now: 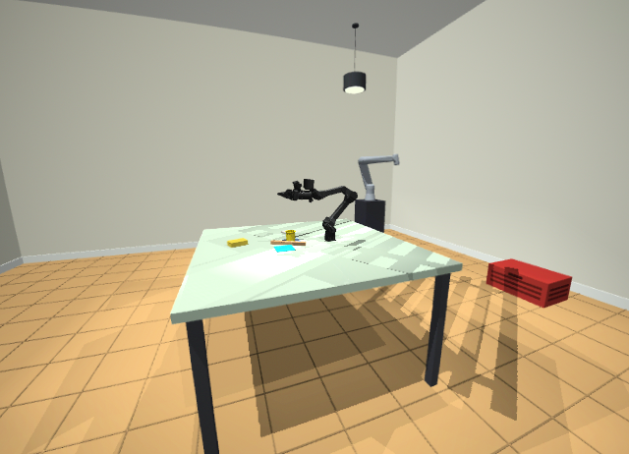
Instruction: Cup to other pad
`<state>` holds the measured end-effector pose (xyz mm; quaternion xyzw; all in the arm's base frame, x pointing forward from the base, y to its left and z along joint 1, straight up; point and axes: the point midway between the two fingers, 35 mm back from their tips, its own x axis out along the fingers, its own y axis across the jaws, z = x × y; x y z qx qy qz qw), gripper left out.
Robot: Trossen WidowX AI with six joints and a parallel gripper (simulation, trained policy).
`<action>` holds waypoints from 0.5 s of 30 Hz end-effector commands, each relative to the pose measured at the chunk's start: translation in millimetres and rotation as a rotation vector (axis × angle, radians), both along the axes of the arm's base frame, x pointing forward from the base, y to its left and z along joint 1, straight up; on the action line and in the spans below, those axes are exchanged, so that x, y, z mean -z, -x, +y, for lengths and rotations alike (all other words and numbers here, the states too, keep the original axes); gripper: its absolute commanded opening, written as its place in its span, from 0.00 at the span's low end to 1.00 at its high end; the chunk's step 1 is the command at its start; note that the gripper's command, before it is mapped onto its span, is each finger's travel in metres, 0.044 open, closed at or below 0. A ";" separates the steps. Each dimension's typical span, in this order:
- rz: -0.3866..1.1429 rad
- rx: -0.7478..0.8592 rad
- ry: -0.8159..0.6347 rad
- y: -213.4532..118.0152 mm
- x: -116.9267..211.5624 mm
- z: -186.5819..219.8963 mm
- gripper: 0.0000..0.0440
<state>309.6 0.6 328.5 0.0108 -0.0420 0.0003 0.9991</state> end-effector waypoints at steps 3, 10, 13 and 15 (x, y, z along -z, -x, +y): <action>0.019 -0.001 -0.019 0.4 3.1 1.0 0.73; 0.089 -0.018 -0.070 0.5 13.4 8.3 0.31; 0.131 -0.029 -0.095 -0.1 18.5 12.7 0.21; 0.157 -0.041 -0.114 -0.6 20.9 16.6 0.21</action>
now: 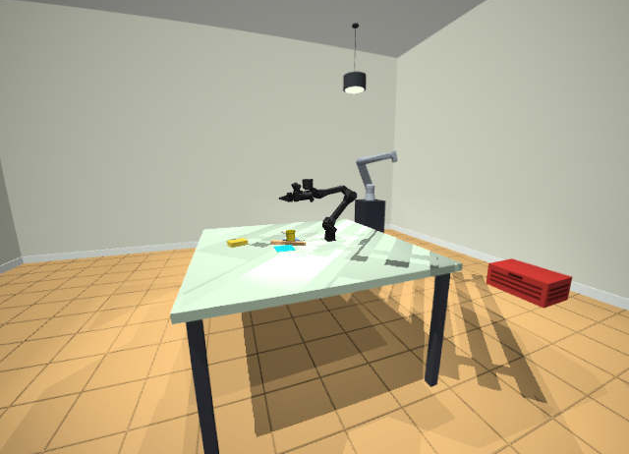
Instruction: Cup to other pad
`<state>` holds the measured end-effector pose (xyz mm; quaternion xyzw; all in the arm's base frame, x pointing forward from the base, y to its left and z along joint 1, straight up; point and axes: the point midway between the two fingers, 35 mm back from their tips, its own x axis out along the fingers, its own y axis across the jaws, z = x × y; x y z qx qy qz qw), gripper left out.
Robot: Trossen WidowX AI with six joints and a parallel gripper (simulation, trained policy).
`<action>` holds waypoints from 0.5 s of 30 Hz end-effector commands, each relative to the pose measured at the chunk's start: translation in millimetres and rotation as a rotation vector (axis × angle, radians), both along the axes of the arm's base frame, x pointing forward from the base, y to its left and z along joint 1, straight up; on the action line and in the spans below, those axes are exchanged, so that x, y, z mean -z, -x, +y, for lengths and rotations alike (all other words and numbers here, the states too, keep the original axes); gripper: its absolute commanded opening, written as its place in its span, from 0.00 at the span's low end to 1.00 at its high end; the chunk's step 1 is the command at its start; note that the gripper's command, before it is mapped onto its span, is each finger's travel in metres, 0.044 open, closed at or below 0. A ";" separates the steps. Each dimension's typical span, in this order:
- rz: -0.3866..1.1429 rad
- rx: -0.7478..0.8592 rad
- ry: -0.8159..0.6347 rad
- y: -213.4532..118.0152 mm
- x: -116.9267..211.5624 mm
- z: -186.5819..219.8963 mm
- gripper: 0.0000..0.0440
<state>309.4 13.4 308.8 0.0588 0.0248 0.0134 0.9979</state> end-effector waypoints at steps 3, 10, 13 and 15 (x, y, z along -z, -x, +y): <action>0.062 -0.028 -0.049 -1.7 4.5 10.0 0.22; 0.157 -0.060 -0.115 -3.4 11.5 23.6 0.25; 0.200 -0.069 -0.141 -3.9 14.7 28.8 0.25; 0.230 -0.073 -0.158 -4.2 16.8 32.1 0.26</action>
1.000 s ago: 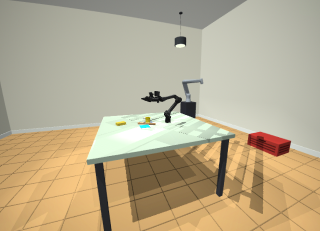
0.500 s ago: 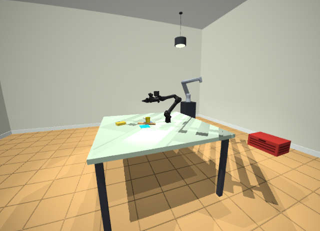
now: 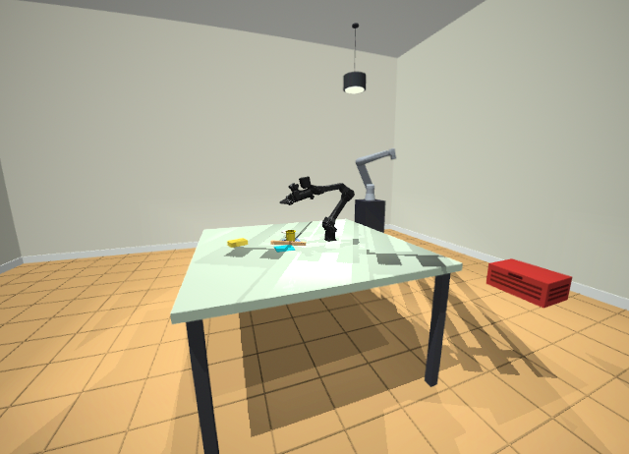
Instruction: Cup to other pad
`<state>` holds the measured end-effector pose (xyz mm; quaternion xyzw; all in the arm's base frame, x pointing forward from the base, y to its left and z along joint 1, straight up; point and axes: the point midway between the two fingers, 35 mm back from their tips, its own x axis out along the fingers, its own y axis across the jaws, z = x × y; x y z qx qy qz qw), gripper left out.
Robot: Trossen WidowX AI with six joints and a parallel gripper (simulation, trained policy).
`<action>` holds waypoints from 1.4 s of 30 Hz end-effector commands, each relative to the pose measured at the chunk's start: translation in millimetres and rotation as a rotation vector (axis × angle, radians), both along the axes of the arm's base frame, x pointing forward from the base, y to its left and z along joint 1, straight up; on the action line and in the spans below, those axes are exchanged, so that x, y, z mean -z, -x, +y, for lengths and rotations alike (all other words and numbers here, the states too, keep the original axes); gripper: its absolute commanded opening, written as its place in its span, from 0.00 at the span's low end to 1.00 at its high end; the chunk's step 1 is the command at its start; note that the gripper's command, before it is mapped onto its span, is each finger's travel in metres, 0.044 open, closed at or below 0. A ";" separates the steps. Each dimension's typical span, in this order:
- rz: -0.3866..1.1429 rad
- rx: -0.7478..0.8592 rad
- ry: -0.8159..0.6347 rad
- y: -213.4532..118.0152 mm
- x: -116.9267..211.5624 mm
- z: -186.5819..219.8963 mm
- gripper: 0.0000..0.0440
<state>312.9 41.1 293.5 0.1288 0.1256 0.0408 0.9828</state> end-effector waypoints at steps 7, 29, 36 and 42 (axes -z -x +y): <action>0.136 -0.018 -0.067 -0.7 9.1 14.6 0.26; 0.487 0.008 -0.112 5.5 37.0 32.8 0.25; 0.596 0.021 -0.089 9.7 46.6 33.3 0.27; 0.686 0.033 -0.062 14.2 53.9 31.9 0.29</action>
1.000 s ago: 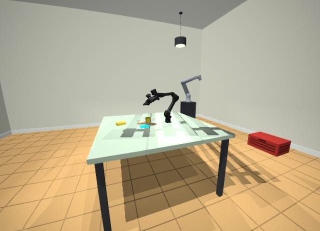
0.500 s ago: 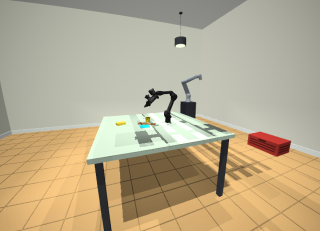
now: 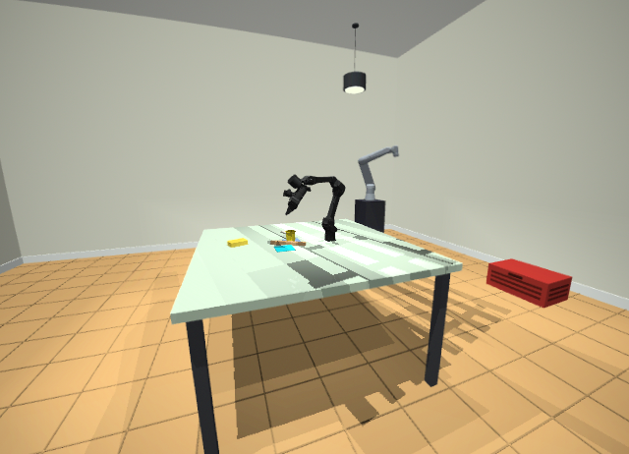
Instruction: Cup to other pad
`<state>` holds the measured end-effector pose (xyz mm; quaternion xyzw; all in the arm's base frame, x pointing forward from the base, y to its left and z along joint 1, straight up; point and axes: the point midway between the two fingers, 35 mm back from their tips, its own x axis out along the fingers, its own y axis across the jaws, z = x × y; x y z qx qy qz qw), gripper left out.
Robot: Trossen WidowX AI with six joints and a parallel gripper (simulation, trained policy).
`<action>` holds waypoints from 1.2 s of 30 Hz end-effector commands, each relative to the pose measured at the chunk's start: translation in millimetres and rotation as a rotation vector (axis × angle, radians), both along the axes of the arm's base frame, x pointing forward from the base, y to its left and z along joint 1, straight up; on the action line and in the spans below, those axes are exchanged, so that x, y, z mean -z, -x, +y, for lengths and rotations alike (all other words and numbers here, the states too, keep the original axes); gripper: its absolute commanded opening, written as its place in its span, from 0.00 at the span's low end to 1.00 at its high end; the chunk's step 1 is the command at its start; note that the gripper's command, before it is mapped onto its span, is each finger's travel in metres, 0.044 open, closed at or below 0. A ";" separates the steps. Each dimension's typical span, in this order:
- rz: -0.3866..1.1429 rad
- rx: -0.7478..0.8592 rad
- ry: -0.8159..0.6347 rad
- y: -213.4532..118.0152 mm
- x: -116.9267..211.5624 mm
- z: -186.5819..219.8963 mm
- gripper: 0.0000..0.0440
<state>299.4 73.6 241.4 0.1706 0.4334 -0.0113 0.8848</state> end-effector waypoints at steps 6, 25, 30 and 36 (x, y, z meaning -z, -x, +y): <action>0.117 0.000 0.039 5.5 8.2 -3.3 0.30; 0.379 -0.023 0.147 18.3 29.6 -21.0 0.28; 0.444 -0.031 0.175 20.7 38.1 -27.8 0.27; 0.517 -0.037 0.205 23.8 49.4 -37.4 0.27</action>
